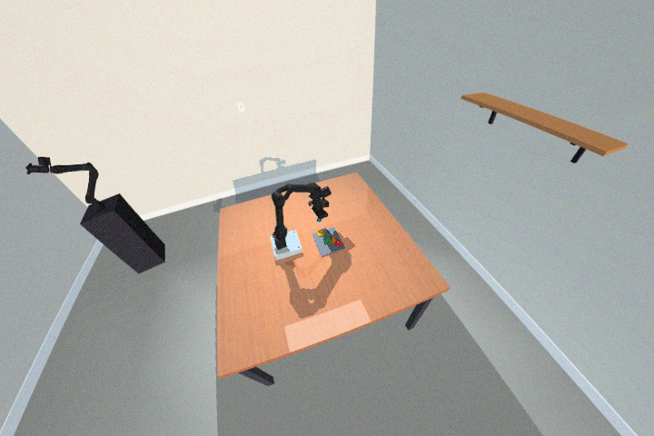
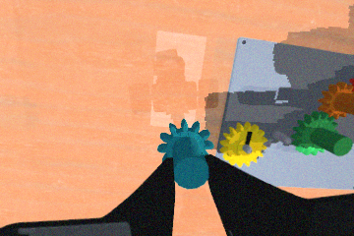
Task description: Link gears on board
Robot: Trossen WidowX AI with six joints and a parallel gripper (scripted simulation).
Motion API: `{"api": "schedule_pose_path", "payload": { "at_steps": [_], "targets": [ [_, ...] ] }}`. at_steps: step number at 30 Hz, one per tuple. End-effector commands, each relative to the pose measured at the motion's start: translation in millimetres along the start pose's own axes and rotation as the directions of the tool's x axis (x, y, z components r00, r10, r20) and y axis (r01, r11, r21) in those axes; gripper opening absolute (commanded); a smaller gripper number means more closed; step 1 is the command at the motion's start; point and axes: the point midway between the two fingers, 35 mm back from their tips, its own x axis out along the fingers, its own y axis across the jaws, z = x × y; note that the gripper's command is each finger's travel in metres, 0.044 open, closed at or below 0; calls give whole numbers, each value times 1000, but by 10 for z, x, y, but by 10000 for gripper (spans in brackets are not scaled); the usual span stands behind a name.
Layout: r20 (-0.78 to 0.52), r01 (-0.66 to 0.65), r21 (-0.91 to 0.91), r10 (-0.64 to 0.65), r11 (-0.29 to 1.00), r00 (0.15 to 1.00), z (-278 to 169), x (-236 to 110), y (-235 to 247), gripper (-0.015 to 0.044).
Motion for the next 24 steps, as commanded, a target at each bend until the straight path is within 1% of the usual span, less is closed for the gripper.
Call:
{"api": "schedule_pose_path", "payload": {
  "at_steps": [1, 24],
  "targets": [
    [15, -2, -5, 2, 1000, 1000, 14, -131, -1, 0],
    [13, -2, -4, 2, 1000, 1000, -86, -713, -27, 0]
  ]
}}
